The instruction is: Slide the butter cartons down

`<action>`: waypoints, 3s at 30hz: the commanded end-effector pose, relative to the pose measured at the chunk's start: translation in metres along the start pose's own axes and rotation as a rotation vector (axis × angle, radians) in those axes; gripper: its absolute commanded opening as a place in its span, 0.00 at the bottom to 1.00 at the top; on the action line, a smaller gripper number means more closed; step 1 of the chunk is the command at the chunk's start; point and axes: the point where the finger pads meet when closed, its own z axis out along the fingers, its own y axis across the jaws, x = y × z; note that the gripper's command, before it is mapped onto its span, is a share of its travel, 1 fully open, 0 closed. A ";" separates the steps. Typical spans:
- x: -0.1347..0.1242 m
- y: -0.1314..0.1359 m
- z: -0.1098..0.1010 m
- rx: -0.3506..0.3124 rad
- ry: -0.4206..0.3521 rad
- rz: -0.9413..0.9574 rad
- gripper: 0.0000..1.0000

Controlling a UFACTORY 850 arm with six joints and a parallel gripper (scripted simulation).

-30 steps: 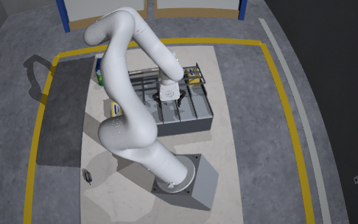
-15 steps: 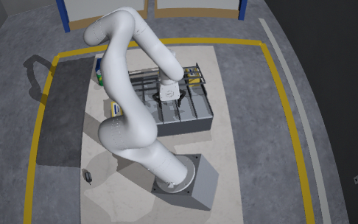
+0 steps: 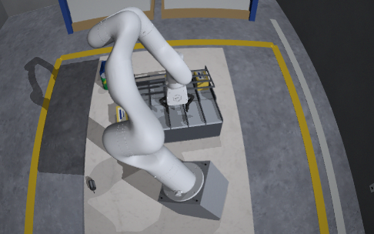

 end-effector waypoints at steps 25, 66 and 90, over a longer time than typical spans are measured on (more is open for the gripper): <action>-0.028 0.000 -0.123 -0.001 0.298 0.000 1.00; -0.024 0.002 -0.112 -0.010 0.264 0.005 0.90; 0.038 -0.253 -0.144 -0.010 0.298 -0.058 0.90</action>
